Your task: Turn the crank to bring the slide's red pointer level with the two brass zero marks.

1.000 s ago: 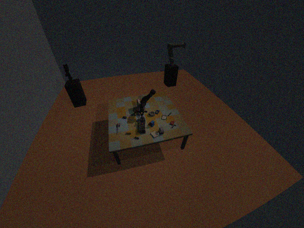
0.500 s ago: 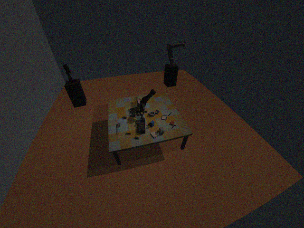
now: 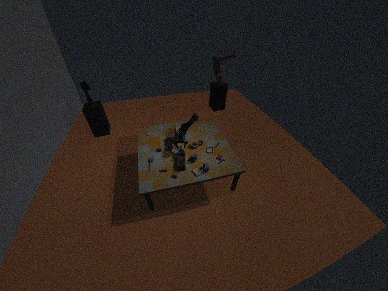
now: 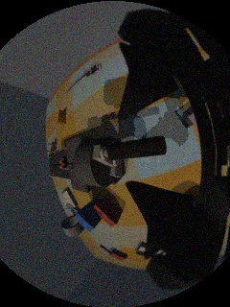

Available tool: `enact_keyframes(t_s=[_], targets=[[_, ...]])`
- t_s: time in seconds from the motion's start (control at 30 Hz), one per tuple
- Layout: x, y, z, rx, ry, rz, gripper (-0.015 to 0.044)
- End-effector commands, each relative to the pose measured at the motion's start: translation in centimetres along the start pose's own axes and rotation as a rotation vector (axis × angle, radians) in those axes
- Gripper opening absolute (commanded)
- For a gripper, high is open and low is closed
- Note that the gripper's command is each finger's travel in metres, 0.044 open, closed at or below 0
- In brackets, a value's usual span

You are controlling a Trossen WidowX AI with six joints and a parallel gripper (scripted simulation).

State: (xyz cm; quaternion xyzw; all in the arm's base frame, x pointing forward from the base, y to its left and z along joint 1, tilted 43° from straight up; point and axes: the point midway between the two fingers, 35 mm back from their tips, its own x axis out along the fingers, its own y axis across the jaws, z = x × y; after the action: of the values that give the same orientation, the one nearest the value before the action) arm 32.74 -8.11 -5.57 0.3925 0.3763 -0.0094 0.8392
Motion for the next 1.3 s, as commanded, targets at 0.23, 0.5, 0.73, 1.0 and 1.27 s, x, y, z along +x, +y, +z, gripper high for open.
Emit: enact_keyframes(t_s=[0.23, 0.5, 0.73, 1.0, 1.27], targets=[[-3.1, 0.0, 3.3, -0.002, -0.004, 0.004, 0.0440], [-5.4, -0.2, 5.9, -0.002, -0.006, -0.002, 0.0440], [-7.2, -0.1, 7.8, -0.005, -0.007, -0.002, 0.0440], [-5.0, 0.0, 11.0, -0.045, 0.012, 0.023, 0.0440], [-2.5, 0.3, 13.8, -0.085, 0.032, 0.048, 0.0440]])
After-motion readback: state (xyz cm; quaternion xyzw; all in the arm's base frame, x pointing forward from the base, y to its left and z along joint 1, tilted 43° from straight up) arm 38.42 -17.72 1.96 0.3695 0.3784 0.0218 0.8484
